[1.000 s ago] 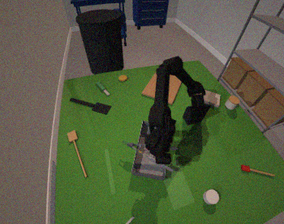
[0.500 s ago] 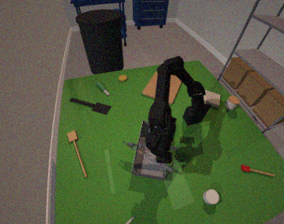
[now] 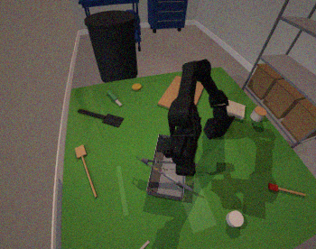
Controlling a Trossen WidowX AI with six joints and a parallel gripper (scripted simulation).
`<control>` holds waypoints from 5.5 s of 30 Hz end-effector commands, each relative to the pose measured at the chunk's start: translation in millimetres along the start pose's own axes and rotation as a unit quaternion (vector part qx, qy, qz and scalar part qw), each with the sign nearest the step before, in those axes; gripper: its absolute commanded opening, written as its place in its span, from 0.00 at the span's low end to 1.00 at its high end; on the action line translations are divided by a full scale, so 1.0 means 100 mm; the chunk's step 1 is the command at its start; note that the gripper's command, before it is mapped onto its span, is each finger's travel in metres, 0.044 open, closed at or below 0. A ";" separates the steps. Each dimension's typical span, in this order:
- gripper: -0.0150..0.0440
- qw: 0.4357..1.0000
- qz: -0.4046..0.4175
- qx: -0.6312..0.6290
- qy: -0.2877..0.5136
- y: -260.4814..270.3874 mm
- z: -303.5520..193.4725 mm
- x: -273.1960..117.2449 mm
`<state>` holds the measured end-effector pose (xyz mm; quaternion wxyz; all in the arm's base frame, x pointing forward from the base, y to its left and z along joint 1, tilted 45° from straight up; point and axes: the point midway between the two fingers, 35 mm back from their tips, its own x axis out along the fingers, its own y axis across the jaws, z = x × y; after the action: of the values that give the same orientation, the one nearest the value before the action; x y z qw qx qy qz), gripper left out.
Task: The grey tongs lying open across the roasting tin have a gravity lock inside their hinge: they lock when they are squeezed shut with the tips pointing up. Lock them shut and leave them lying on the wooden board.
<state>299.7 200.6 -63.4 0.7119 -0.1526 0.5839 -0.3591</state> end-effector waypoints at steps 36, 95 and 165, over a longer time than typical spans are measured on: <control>1.00 0.991 -0.007 0.131 0.003 -0.11 0.63 0.84; 0.84 0.991 -0.006 0.135 0.001 -0.12 0.64 1.57; 0.00 0.991 -0.007 0.131 0.003 -0.08 0.66 0.40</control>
<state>361.7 115.8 -108.2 0.7112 -0.0691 0.5389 -0.4461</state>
